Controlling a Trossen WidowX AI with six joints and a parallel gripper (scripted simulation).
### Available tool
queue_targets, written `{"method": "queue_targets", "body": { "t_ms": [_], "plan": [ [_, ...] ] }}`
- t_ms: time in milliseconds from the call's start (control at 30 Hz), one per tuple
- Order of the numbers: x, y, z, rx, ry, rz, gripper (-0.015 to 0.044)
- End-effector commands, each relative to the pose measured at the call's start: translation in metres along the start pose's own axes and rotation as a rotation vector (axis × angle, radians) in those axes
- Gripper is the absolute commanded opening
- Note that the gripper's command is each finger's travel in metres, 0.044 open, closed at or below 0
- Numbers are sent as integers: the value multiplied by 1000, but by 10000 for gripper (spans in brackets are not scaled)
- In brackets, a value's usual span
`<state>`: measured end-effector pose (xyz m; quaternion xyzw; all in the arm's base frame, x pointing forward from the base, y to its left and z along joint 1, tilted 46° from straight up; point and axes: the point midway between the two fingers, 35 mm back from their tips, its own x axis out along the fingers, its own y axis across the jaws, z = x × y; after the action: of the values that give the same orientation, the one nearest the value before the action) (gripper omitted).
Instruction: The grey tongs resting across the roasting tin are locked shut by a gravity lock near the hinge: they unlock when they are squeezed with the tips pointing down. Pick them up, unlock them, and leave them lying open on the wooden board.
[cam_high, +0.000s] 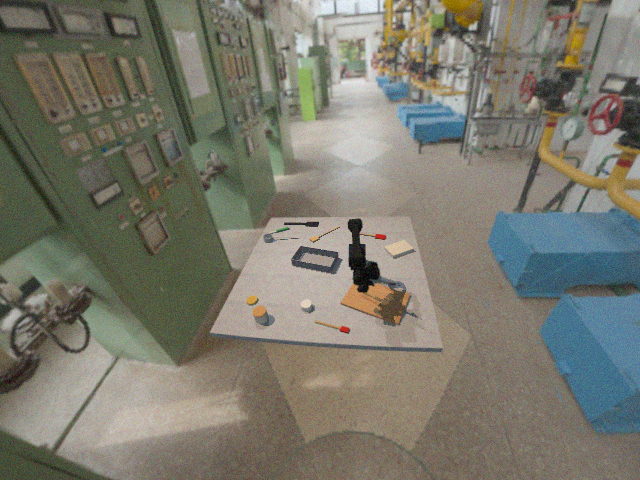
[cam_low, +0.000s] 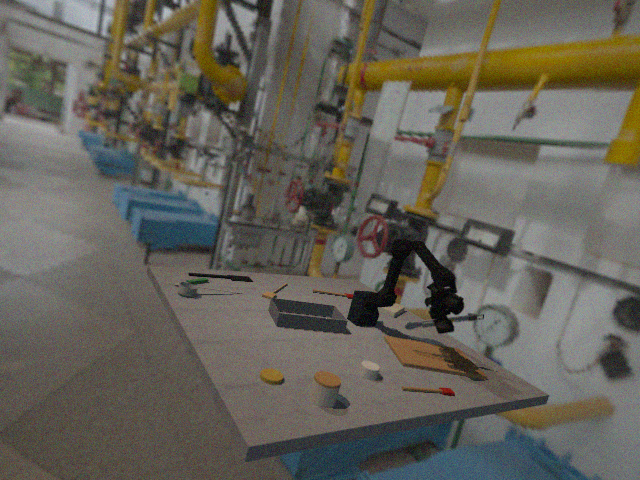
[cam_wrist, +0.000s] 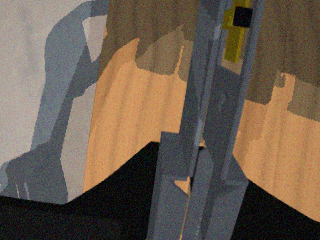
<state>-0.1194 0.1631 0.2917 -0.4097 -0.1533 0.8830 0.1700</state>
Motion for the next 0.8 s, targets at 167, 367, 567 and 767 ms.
{"method": "queue_targets", "body": {
  "t_ms": [167,367,567,767],
  "plan": [
    [-1,1,1,15,128,-8,-150],
    [-3,1,2,17,207,-31,-150],
    [-7,-1,4,12,277,-68,-150],
    [-11,-5,8,4,333,-120,-150]
  ]
}}
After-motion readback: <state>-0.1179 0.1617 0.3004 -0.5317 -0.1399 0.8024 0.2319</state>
